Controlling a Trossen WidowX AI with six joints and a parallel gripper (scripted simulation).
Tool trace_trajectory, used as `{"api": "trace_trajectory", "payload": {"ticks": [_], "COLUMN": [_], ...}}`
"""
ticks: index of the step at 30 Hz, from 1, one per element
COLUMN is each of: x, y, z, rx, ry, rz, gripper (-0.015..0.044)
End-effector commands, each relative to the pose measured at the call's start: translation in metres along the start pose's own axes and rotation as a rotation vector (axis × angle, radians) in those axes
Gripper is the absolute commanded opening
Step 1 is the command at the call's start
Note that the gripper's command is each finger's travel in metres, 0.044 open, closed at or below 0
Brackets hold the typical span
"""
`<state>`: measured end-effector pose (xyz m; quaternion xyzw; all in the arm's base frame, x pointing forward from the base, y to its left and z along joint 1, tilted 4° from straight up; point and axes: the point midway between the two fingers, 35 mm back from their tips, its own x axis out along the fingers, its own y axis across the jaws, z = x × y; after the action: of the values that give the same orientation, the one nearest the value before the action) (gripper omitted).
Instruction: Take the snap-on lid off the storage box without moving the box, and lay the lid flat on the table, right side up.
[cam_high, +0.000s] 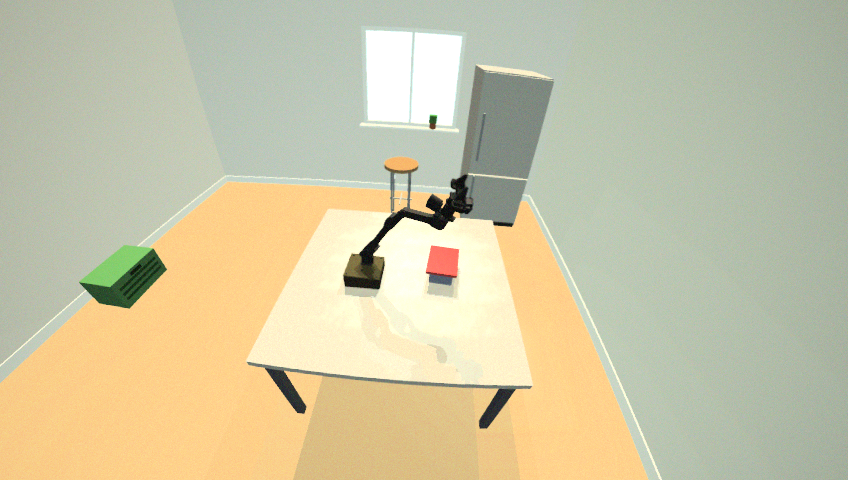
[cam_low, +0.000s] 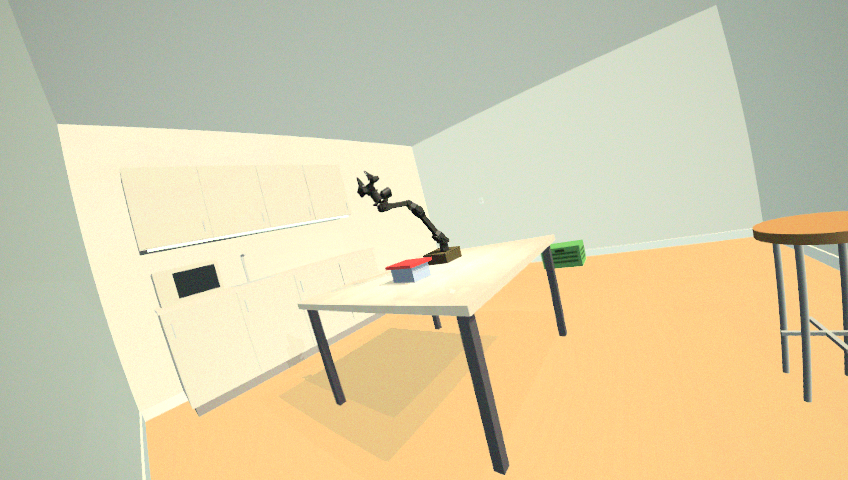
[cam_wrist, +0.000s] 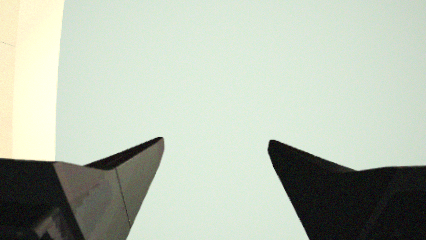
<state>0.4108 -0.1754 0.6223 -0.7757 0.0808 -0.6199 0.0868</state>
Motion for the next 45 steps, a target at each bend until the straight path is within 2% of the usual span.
{"api": "trace_trajectory", "payload": {"ticks": [1,3,6,7,13,20,22,24,30,41,45], "x": [-0.001,-0.005,-0.011,-0.014,-0.03,-0.08,-0.086,-0.104,-0.167,-0.237,-0.273], "y": [-0.001,-0.005,-0.013,-0.016,-0.03,-0.057,-0.059,-0.066,-0.084,-0.099,-0.103], "z": [0.001,0.011,0.023,0.027,0.044,0.07,0.071,0.075,0.08,0.075,0.069], "rx": [0.001,0.043,0.274,0.351,0.735,1.417,1.475,1.629,2.042,2.338,2.423], "ry": [-0.01,-0.079,-0.166,-0.192,-0.307,-0.43,-0.434,-0.436,-0.345,-0.059,0.155], "rz": [-0.006,-0.033,0.017,0.038,0.172,0.548,0.591,0.717,1.16,1.641,1.866], "gripper": [0.0374,0.0321,0.0242,0.0235,0.0235,0.0235,0.0235,0.0235,0.0235,0.0235,0.0235]}}
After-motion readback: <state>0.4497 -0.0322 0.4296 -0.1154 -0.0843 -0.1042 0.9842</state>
